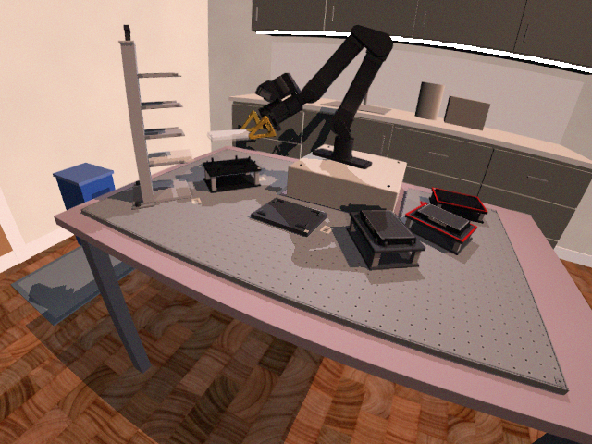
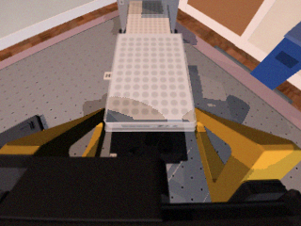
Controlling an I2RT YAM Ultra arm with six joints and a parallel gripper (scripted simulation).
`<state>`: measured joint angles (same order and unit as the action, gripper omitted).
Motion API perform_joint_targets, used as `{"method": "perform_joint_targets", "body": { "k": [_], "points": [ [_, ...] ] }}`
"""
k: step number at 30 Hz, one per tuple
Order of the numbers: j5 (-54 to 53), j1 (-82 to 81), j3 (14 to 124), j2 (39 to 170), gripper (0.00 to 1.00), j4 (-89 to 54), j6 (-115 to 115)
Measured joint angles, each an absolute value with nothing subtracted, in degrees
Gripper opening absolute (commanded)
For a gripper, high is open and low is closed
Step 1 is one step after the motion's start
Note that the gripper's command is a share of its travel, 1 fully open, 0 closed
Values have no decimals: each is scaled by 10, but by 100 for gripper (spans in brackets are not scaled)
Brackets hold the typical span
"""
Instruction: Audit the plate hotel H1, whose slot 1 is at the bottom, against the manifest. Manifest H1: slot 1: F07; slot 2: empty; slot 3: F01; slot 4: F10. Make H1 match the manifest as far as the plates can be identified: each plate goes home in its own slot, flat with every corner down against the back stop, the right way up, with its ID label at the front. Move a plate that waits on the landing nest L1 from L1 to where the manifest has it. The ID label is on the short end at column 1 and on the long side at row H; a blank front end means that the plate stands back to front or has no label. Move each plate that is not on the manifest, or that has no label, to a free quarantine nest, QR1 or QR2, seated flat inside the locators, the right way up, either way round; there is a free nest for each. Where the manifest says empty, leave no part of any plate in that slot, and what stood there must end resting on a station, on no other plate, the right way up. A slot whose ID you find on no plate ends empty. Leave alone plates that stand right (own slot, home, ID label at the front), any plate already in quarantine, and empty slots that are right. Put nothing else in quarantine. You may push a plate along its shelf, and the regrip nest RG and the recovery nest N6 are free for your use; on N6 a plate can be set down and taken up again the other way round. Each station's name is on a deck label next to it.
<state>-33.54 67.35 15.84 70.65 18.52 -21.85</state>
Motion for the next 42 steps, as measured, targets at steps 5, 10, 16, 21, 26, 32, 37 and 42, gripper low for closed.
{"method": "perform_joint_targets", "body": {
  "k": [5,10,16,21,26,32,37,42],
  "points": [
    [-335,674,166,693,86,165,-219],
    [-335,674,171,686,86,149,-219],
    [-335,674,180,670,86,125,-219],
    [-335,674,189,659,86,106,-219],
    [-335,674,194,653,86,92,-219],
    [-335,674,204,641,86,69,-219],
    [-335,674,214,631,86,52,-219],
    [-335,675,220,625,86,39,-219]
  ]
}}
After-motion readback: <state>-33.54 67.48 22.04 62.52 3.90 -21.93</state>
